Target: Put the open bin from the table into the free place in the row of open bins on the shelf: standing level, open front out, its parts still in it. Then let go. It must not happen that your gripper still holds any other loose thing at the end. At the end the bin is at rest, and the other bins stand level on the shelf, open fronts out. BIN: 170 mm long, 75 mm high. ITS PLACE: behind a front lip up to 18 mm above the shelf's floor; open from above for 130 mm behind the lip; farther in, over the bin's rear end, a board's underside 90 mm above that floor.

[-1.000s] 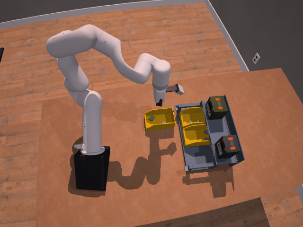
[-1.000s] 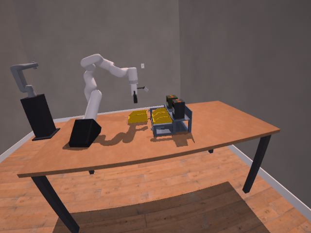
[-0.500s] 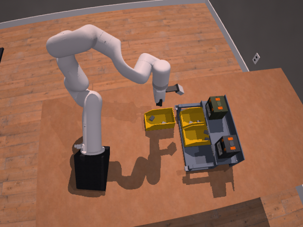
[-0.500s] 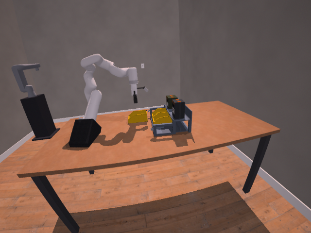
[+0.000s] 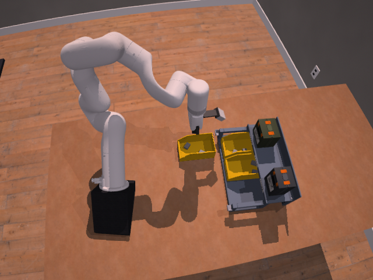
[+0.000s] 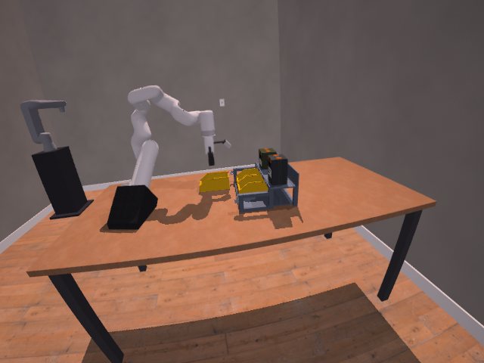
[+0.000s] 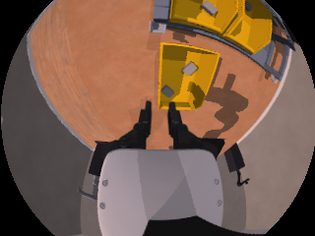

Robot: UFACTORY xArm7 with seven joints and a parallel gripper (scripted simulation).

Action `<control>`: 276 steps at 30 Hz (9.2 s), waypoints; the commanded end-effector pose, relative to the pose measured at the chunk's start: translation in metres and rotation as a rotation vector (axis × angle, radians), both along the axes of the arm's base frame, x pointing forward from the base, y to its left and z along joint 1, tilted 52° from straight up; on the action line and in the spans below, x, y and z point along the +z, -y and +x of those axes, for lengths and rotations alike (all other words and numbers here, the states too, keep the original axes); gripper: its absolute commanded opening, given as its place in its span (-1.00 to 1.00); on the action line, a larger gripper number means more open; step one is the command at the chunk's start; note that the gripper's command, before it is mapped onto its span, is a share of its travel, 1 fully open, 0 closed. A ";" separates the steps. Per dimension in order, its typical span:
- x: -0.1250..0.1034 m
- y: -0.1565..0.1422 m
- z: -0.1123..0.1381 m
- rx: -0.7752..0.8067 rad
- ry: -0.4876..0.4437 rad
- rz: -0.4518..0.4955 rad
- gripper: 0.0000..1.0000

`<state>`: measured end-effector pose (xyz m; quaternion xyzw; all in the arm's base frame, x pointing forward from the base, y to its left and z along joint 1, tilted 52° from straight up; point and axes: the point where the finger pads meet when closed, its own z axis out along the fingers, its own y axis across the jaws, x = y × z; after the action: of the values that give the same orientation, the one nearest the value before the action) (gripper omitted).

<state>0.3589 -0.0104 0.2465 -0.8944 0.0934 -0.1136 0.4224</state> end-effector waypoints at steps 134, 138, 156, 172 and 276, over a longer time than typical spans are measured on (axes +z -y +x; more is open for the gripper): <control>-0.039 -0.047 0.020 -0.003 0.003 0.000 -0.44; -0.041 -0.049 0.020 -0.003 0.003 0.000 -0.44; -0.050 -0.060 0.025 -0.003 0.003 0.000 -0.44; -0.053 -0.063 0.026 -0.003 0.003 0.000 -0.44; -0.050 -0.060 0.025 -0.003 0.003 0.001 -1.00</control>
<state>0.3825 0.0507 0.1952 -0.8943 0.0934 -0.1137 0.4226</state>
